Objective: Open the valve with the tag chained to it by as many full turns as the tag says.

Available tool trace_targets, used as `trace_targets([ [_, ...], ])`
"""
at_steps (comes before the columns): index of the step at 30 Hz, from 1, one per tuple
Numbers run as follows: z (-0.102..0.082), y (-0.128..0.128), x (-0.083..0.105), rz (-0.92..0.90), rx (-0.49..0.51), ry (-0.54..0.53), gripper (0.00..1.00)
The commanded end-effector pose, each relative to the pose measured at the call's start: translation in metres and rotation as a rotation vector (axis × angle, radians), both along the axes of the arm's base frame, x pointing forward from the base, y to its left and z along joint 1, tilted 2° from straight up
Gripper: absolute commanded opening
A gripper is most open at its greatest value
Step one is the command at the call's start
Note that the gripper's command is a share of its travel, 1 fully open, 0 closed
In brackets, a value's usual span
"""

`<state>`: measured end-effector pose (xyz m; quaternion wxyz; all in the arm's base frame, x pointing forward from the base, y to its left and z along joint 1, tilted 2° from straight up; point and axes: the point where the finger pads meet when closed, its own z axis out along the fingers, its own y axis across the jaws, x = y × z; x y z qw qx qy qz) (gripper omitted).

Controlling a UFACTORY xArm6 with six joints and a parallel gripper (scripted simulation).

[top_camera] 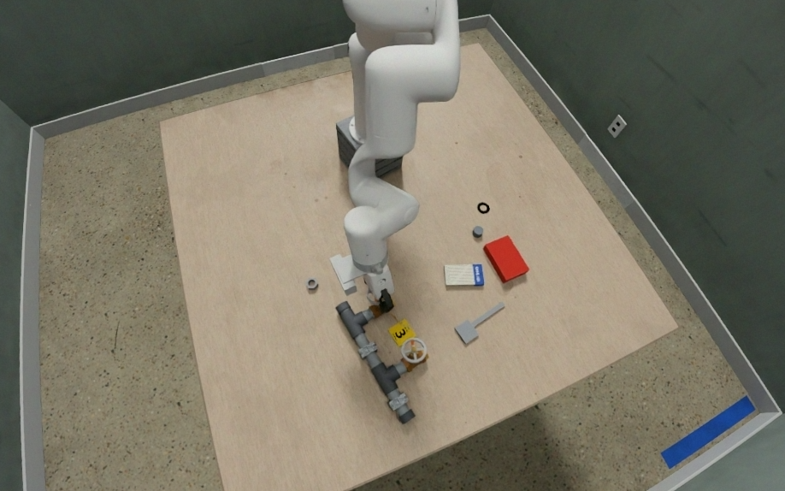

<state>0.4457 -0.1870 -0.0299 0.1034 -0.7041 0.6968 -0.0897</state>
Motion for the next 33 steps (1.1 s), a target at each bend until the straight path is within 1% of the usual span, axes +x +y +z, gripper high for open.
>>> trace_targets([
  [1,0.0018,-0.0007,0.0023,-0.006,0.0,0.074,1.0],
  [22,0.0018,-0.0007,0.0023,-0.006,0.0,0.074,1.0],
  [23,0.0018,-0.0007,0.0023,-0.006,0.0,0.074,0.0],
  [33,0.0018,-0.0007,0.0023,-0.006,0.0,0.074,0.0],
])
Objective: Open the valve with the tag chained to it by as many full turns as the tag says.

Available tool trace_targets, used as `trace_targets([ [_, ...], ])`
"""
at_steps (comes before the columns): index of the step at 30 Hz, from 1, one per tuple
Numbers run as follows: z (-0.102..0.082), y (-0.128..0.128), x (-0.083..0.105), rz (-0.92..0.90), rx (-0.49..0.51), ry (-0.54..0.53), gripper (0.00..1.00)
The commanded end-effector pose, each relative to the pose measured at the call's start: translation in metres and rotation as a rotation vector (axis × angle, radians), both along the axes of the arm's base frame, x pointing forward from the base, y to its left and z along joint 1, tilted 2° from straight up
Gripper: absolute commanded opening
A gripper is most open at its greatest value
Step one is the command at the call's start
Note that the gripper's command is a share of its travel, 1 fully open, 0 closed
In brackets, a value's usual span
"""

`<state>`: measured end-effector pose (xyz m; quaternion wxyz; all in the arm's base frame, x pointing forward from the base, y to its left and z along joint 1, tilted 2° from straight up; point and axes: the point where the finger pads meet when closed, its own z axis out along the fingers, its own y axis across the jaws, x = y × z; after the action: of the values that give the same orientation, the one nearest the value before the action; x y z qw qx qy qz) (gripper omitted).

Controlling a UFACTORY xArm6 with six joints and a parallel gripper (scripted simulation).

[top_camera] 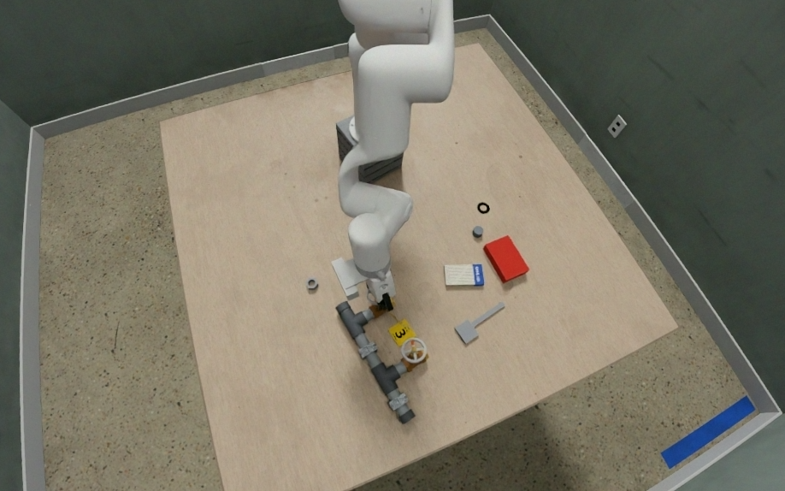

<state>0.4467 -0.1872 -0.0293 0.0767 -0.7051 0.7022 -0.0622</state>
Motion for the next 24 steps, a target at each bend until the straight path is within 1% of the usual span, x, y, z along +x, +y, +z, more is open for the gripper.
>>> trace_targets([
  [1,0.0013,-0.0006,0.0013,0.0,-0.002,-0.003,0.0],
  [16,0.0013,-0.0006,0.0013,0.003,-0.002,-0.003,0.0],
  [24,0.0013,-0.0006,0.0013,0.045,-0.011,-0.004,0.0],
])
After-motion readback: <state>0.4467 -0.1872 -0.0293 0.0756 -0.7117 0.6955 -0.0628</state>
